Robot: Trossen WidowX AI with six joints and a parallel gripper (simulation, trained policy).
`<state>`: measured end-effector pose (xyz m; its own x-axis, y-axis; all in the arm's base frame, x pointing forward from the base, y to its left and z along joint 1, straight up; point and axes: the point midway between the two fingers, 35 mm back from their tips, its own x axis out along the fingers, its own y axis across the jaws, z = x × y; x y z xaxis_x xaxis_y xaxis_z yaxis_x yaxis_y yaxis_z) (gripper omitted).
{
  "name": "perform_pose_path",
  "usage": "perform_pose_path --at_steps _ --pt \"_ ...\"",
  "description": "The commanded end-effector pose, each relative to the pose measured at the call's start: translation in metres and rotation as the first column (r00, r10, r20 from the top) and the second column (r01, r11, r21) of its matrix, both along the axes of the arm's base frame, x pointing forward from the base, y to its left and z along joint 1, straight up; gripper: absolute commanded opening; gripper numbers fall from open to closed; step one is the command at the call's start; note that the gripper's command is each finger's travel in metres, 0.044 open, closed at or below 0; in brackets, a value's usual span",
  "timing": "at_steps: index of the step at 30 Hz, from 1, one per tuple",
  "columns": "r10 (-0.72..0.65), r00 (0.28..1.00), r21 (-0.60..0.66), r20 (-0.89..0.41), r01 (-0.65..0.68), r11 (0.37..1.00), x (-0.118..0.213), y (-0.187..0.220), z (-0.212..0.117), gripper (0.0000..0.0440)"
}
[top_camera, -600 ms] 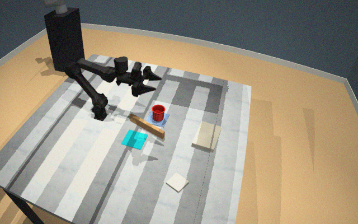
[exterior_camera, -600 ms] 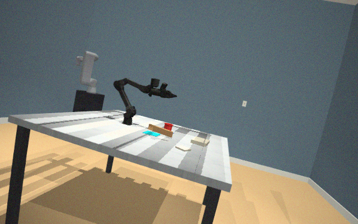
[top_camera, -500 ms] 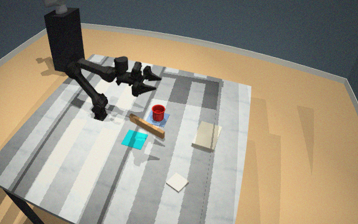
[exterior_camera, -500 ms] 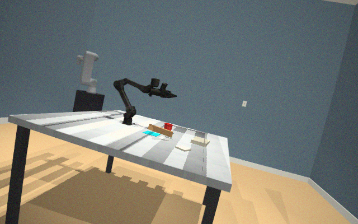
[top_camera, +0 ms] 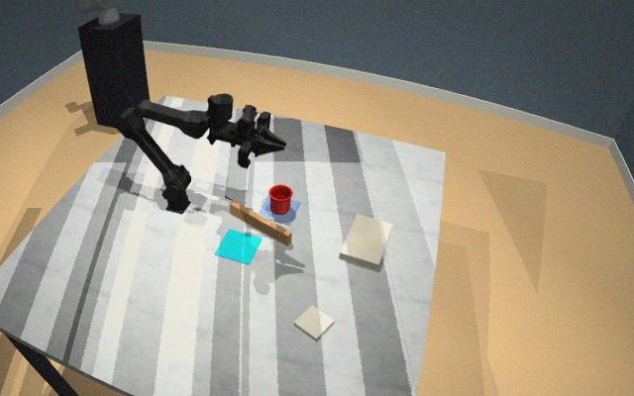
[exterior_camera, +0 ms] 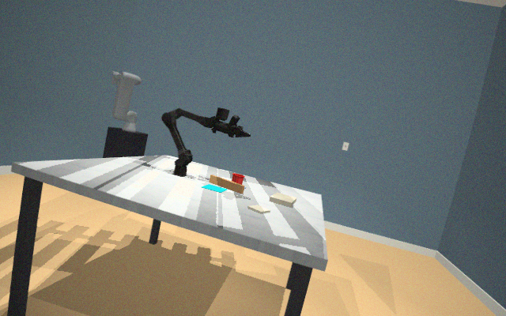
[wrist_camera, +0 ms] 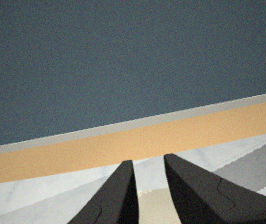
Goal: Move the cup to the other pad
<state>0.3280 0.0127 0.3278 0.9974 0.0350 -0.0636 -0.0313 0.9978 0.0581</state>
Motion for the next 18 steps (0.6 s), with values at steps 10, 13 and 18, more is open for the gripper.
perform_pose_path --at_steps 10,13,18 --pt "0.033 0.99 0.119 -0.139 -0.017 0.993 0.014 0.016 0.0 0.011" --pt "0.042 0.984 0.148 -0.174 -0.016 0.989 0.017 0.02 -0.001 0.0112" --pt "0.056 0.971 0.198 -0.234 -0.009 0.98 0.021 0.026 -0.002 0.0114"
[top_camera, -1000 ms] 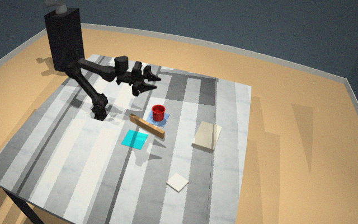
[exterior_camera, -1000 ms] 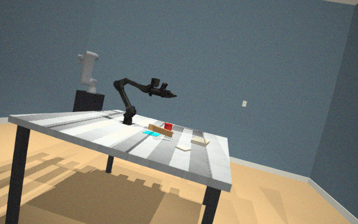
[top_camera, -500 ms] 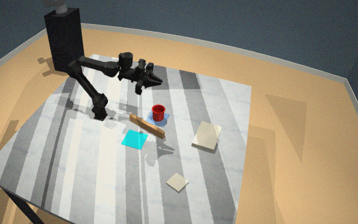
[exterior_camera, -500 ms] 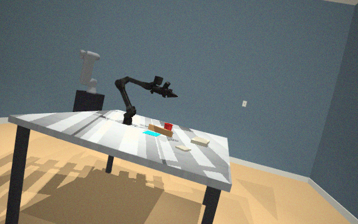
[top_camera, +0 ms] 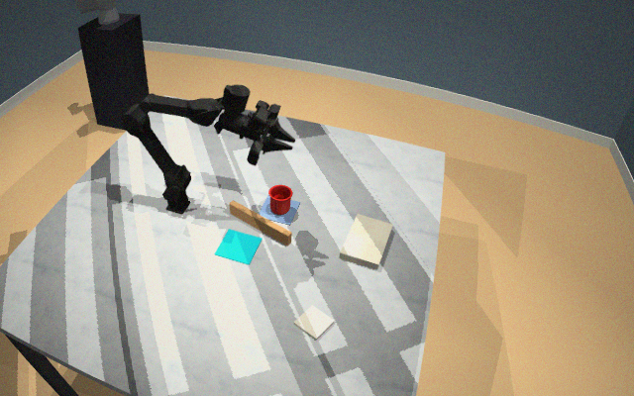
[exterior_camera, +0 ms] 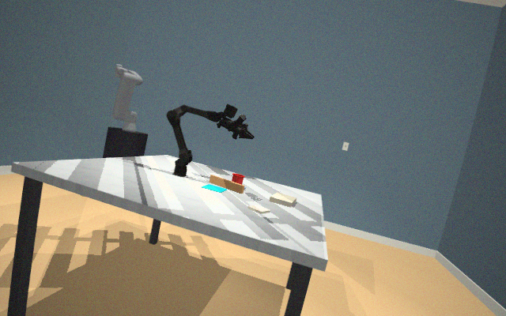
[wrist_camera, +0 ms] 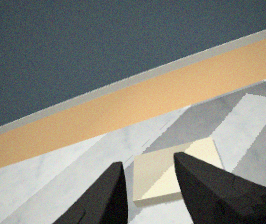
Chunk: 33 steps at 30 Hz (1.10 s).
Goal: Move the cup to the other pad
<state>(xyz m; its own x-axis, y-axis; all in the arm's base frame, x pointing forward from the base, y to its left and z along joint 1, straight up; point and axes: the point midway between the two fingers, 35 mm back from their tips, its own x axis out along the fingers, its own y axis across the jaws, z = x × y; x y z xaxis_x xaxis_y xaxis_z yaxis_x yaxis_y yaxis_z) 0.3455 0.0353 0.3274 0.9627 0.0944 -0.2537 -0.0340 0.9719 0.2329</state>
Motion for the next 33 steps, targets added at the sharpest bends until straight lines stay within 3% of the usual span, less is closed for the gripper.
perform_pose_path --at_steps 1,18,33 --pt "0.001 0.999 0.037 -0.05 0.0 0.999 0.004 0.005 -0.002 0.0115" --pt "0.008 0.959 0.204 -0.283 0.052 0.978 0.014 0.029 -0.01 0.0128" --pt "-0.005 0.868 0.303 -0.497 0.179 0.936 0.017 0.047 -0.024 0.0132"
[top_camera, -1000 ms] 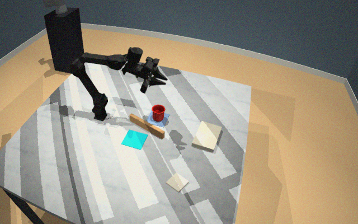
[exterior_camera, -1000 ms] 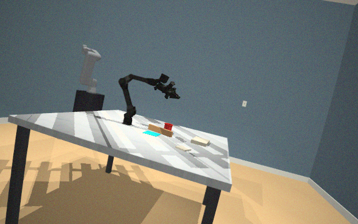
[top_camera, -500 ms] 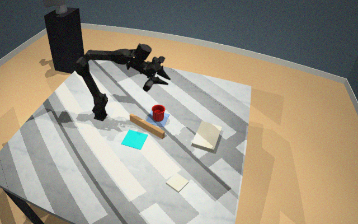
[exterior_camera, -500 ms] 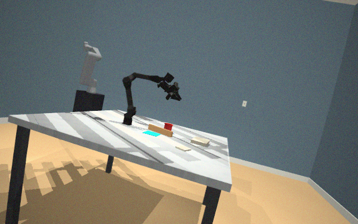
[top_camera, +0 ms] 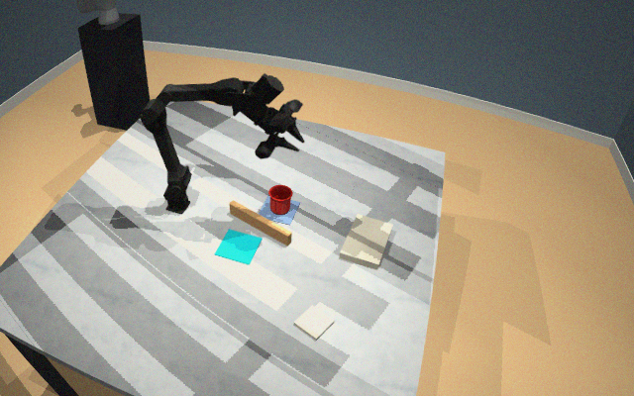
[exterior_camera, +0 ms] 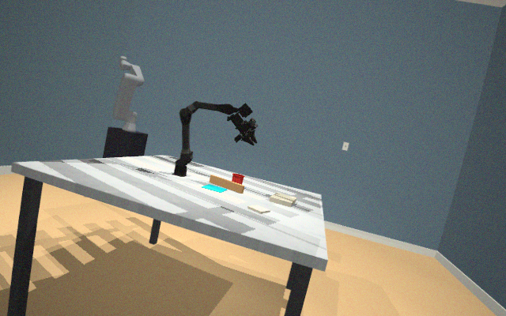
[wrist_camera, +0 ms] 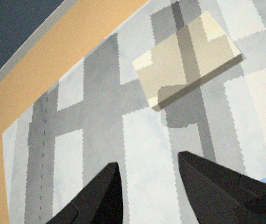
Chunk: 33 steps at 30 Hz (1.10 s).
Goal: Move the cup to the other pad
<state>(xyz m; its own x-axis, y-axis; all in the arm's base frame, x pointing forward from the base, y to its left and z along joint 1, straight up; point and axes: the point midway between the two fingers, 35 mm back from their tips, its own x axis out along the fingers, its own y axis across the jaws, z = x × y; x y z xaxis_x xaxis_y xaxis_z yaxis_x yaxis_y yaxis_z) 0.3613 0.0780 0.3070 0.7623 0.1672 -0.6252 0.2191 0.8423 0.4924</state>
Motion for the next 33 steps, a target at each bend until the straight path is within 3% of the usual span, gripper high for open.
perform_pose_path --at_steps 1,16,33 --pt "-0.017 0.998 0.03 -0.063 0.019 0.999 0.001 0.005 -0.005 0.0132" --pt "-0.103 0.947 0.066 -0.306 0.129 0.989 -0.003 0.014 -0.03 0.012" --pt "-0.189 0.817 -0.035 -0.546 0.203 0.979 -0.013 0.01 -0.076 0.014"
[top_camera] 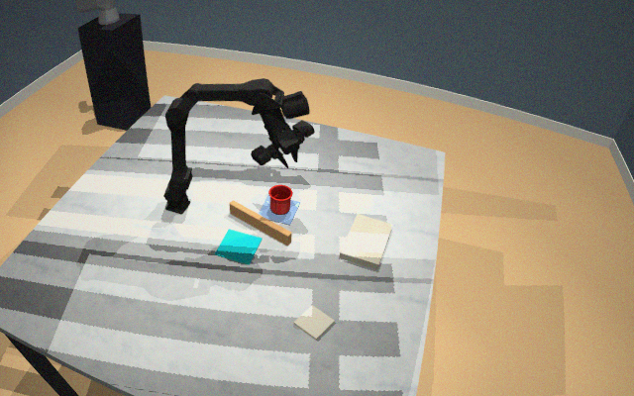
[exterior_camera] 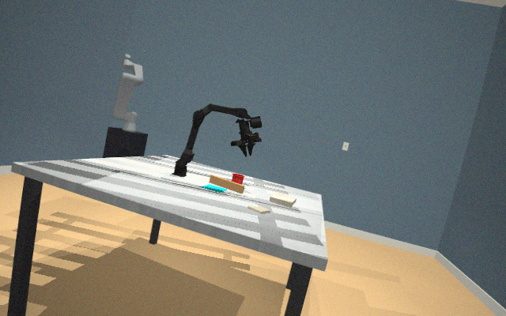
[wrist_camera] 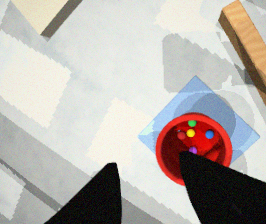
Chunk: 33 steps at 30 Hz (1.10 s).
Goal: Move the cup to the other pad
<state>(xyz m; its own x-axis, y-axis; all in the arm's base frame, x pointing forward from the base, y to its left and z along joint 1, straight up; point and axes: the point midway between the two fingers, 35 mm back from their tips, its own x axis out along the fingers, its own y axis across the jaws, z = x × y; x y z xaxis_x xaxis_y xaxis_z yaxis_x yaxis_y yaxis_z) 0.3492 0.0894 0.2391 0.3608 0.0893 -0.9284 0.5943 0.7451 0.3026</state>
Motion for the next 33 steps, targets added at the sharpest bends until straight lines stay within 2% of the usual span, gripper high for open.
perform_pose_path --at_steps 1,17,33 --pt "-0.014 0.998 -0.021 -0.062 0.013 1.0 -0.002 -0.001 -0.011 0.0141" --pt "-0.057 0.952 -0.115 -0.301 0.023 0.993 -0.018 -0.007 -0.059 0.0156" --pt "-0.099 0.906 -0.185 -0.411 0.023 0.983 -0.027 -0.009 -0.111 0.0177"
